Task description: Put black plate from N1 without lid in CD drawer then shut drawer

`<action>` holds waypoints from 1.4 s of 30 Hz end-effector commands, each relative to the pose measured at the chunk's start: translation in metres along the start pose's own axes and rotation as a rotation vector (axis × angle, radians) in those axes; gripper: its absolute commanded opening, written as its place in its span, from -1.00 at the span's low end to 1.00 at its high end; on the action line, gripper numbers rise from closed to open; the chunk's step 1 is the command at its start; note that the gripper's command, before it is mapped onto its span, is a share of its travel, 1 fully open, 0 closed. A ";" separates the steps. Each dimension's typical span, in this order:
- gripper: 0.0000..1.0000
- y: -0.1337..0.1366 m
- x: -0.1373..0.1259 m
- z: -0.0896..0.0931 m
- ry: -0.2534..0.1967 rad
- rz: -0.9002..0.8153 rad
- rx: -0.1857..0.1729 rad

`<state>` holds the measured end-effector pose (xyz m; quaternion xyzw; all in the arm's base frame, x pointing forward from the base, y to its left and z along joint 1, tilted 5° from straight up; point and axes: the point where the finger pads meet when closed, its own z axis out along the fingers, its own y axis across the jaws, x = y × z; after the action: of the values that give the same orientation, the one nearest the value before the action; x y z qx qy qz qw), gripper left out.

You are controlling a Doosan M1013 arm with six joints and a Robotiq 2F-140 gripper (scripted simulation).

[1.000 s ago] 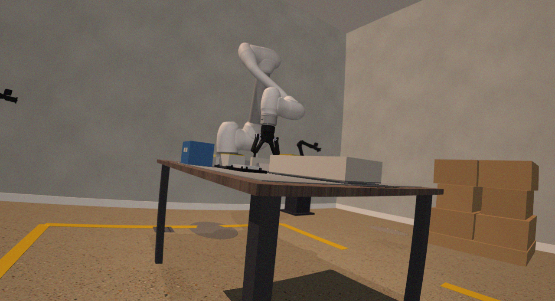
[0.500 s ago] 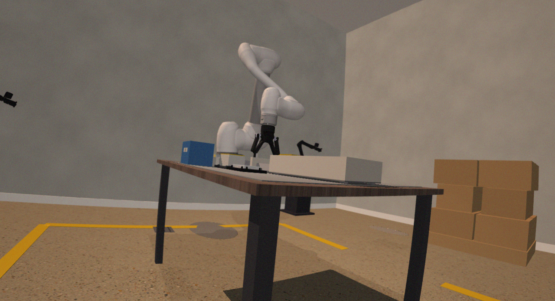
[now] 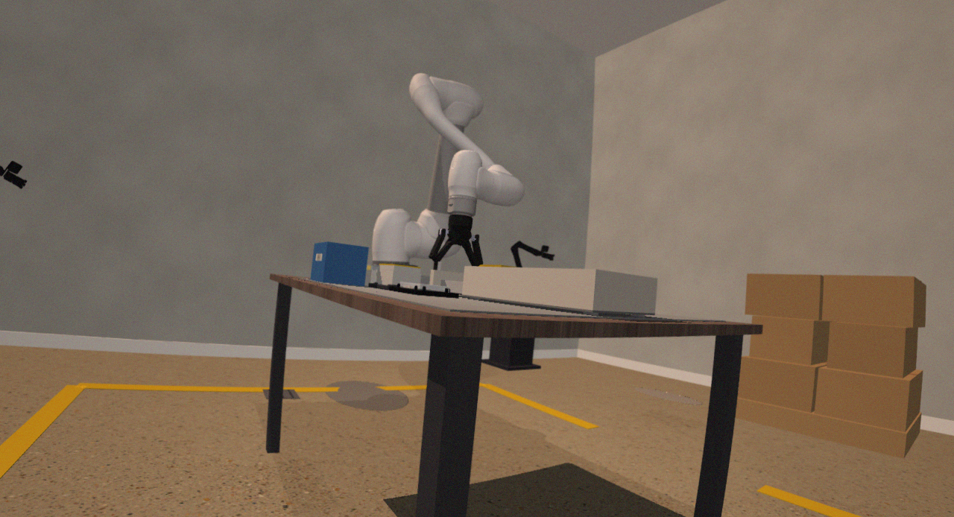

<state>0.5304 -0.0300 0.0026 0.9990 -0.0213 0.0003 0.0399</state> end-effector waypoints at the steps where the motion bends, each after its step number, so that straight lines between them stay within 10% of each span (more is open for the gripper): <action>1: 0.73 0.000 0.000 0.000 0.000 0.000 0.000; 42: 0.73 0.000 0.000 -0.044 0.000 0.000 0.000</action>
<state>0.5304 -0.0266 0.0455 0.9990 -0.0213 0.0003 0.0399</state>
